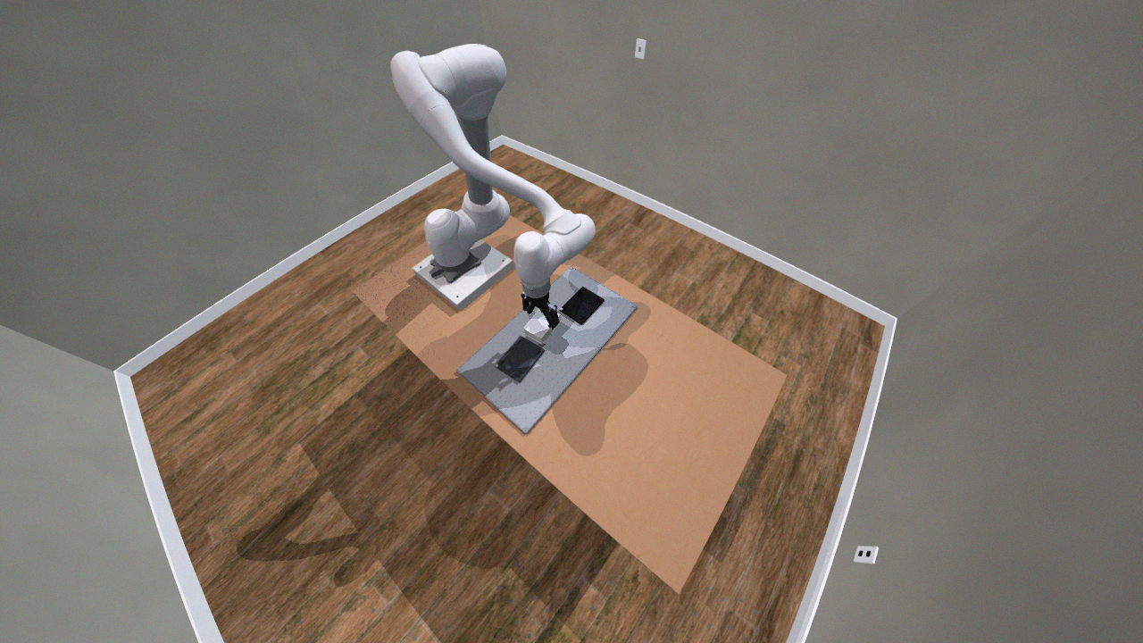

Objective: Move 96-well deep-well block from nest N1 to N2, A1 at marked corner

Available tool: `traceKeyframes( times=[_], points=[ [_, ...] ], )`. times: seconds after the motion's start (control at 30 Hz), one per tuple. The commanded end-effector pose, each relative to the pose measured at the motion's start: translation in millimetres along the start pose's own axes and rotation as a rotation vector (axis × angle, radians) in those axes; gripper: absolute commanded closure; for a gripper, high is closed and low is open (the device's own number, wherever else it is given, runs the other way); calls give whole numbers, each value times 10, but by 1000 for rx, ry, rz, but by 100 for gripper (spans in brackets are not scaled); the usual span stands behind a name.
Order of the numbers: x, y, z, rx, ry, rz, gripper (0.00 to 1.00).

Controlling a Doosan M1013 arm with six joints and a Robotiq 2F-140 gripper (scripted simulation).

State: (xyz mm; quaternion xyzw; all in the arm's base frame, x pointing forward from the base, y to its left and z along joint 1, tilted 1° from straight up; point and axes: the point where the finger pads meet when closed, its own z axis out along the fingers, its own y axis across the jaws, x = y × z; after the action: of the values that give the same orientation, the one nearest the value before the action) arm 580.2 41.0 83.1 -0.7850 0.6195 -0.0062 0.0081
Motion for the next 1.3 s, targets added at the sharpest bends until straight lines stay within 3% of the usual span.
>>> traceKeyframes(
  times=[0.0, 1.27],
  points=[
    [112, 22, -1, 0, 0, 0, 100],
    [1223, 246, 0, 0, 0, 0, 100]
  ],
)
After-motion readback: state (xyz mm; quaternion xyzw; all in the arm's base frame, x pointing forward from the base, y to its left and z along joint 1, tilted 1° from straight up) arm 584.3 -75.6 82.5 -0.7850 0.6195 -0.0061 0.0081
